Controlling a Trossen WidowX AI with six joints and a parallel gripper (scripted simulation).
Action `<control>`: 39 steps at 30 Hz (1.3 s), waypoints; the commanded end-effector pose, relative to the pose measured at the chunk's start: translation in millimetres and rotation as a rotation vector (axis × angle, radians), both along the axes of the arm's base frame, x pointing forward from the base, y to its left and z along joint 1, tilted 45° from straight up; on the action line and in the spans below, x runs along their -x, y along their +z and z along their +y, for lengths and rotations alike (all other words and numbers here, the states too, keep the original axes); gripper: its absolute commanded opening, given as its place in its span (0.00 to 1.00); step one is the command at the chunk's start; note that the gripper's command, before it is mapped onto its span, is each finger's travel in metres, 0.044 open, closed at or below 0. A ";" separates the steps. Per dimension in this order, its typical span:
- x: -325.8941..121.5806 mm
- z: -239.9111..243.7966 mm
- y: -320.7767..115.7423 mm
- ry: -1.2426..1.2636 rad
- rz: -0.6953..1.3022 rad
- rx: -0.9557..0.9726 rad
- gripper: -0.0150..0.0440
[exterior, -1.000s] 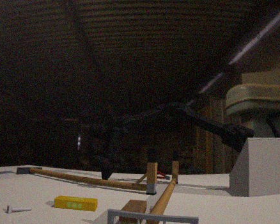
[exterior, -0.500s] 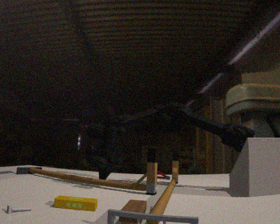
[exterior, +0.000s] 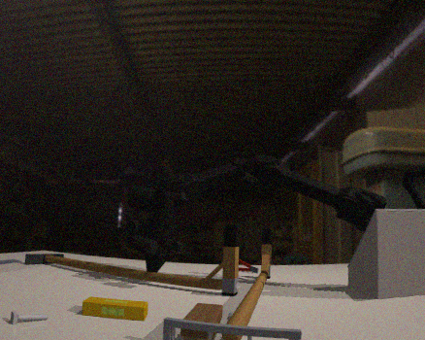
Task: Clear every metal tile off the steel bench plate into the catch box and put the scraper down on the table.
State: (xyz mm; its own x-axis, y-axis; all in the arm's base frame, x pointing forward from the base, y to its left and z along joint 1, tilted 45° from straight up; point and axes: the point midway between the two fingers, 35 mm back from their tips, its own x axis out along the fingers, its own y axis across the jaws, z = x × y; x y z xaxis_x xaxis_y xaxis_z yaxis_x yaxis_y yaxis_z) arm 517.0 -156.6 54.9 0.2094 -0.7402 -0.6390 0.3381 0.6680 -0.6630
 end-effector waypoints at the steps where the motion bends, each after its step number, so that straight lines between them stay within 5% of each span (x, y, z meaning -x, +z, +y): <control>1: -2.3 3.3 -1.1 -0.003 -0.005 0.004 0.25; 39: -17.8 26.9 -25.8 -0.003 -0.006 0.002 0.25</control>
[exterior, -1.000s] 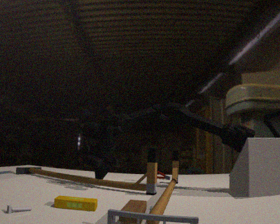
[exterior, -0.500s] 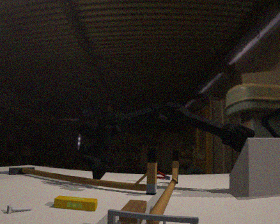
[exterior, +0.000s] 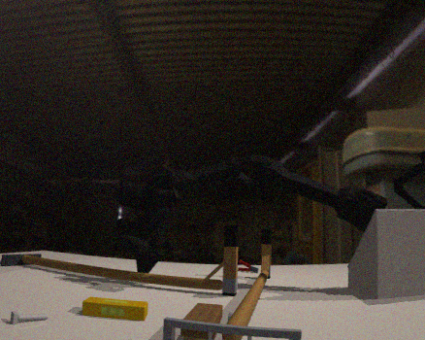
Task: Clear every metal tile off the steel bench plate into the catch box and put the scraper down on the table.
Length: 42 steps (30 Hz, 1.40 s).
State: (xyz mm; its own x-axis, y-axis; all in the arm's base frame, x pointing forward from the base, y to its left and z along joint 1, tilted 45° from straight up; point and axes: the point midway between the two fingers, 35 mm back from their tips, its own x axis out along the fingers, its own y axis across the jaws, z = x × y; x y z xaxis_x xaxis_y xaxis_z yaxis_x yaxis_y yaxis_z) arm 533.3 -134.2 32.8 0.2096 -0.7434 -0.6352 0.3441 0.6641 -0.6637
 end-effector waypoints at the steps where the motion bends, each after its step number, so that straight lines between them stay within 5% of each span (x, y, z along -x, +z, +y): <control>1: -1.9 5.1 -4.3 0.001 -0.001 -0.001 0.25; 15: -6.6 14.1 -13.8 0.001 -0.001 -0.001 0.25; 42: -6.0 80.0 58.3 -0.012 -0.041 -0.010 0.25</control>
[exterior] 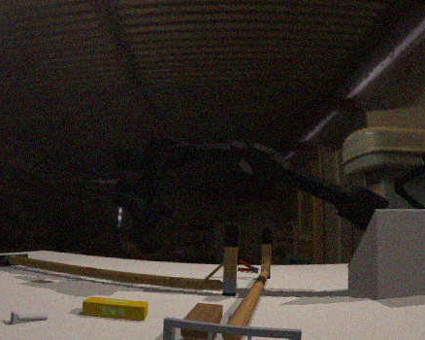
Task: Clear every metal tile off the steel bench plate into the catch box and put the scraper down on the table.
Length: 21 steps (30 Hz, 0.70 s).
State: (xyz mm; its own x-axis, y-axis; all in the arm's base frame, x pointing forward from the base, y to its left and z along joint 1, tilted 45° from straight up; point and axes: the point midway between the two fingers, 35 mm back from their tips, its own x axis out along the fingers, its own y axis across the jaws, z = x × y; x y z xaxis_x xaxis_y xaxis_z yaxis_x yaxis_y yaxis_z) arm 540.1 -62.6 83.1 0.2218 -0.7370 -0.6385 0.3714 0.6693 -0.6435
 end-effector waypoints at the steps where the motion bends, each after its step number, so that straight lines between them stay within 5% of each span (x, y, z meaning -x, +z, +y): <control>1: 1.0 9.8 9.4 -0.002 -0.011 0.004 0.25; 21: 0.5 10.3 7.9 0.004 -0.007 -0.001 0.25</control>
